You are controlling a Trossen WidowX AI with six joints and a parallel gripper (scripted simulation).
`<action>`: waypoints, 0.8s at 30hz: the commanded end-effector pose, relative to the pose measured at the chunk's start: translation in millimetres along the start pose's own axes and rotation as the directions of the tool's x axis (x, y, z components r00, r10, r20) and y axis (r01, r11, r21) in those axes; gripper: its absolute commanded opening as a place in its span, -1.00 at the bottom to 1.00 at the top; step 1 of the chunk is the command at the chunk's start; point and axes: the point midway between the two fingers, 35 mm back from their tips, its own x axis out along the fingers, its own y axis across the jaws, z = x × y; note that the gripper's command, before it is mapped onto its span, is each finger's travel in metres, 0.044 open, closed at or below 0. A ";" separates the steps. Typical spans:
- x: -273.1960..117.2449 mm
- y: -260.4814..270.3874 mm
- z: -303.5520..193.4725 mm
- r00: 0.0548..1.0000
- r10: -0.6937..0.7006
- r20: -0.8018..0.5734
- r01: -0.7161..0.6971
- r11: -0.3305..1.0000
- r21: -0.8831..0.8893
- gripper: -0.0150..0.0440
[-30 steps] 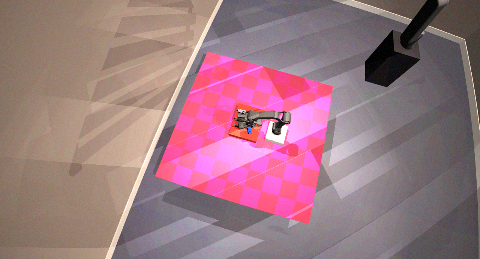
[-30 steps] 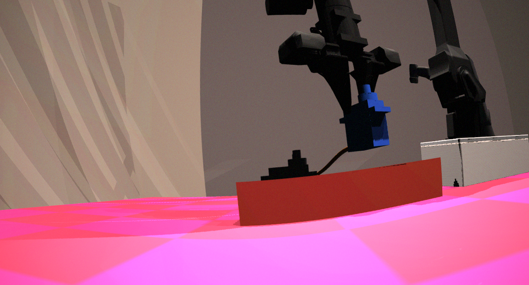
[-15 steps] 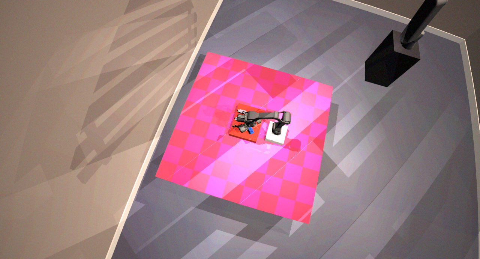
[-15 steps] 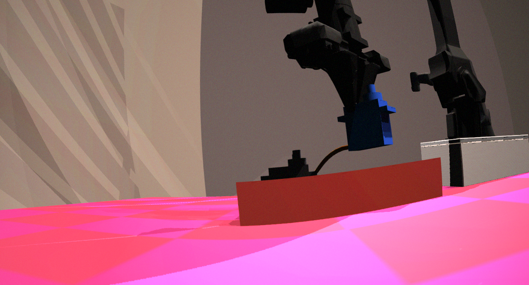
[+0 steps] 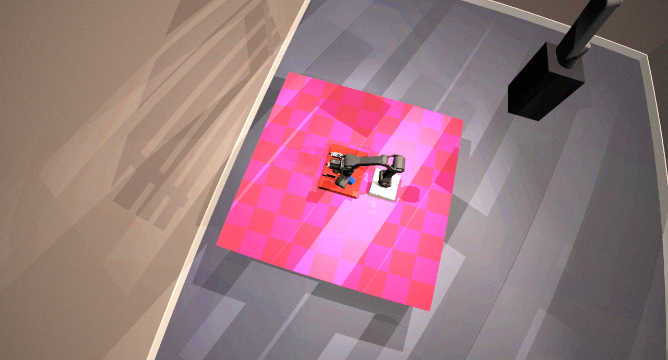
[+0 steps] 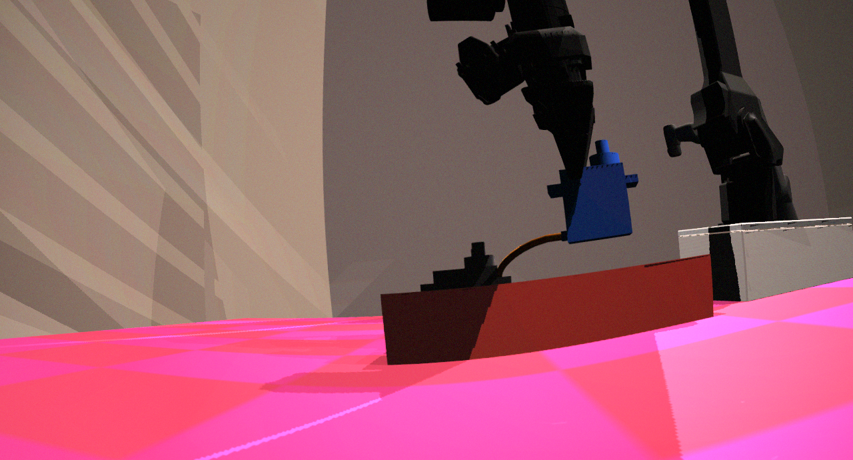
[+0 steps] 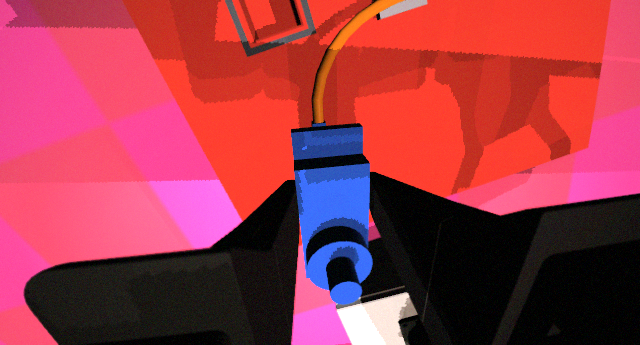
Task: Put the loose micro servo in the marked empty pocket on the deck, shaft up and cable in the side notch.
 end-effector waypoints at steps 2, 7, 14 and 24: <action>-2.7 1.4 1.4 1.000 0.006 0.008 -0.005 0.987 -0.160 -0.49; -2.7 1.4 1.4 1.000 0.006 0.008 -0.004 0.970 -0.244 -0.49; -3.0 3.8 10.8 1.000 0.007 0.009 -0.004 0.970 -0.244 -0.49; -4.2 13.7 50.3 1.000 0.008 0.013 -0.004 0.970 -0.244 -0.49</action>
